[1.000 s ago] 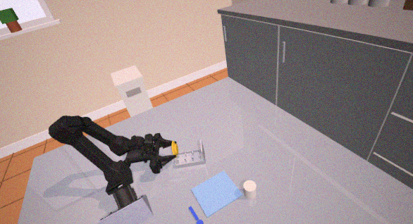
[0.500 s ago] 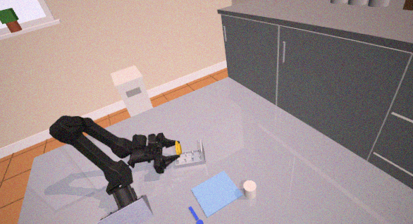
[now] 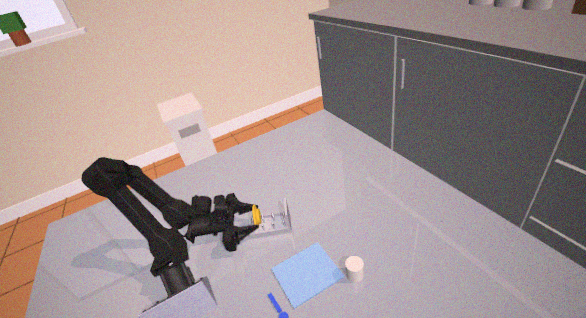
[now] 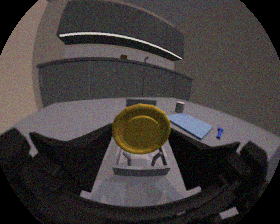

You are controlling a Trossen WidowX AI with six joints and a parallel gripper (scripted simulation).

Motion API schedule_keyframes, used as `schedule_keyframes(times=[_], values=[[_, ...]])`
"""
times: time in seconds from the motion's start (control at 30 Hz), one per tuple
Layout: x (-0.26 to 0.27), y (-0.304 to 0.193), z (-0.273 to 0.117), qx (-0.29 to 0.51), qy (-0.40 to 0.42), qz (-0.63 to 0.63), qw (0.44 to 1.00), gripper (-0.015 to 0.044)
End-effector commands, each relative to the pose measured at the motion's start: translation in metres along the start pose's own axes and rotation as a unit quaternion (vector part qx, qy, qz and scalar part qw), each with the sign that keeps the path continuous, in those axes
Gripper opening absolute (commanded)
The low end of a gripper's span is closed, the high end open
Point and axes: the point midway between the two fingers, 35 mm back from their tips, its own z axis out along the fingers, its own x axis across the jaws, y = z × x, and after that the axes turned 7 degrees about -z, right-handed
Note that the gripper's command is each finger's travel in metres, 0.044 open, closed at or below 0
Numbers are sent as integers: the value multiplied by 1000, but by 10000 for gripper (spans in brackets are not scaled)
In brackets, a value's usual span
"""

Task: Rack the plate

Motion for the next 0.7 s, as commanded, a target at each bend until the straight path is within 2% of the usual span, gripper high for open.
schedule_keyframes(times=[0.0, 0.3, 0.67], values=[[0, 2, 0, -1, 0, 2, 1000, 0], [1, 3, 0, -1, 1, 2, 1000, 0], [0, 2, 0, -2, -1, 1, 1000, 289]])
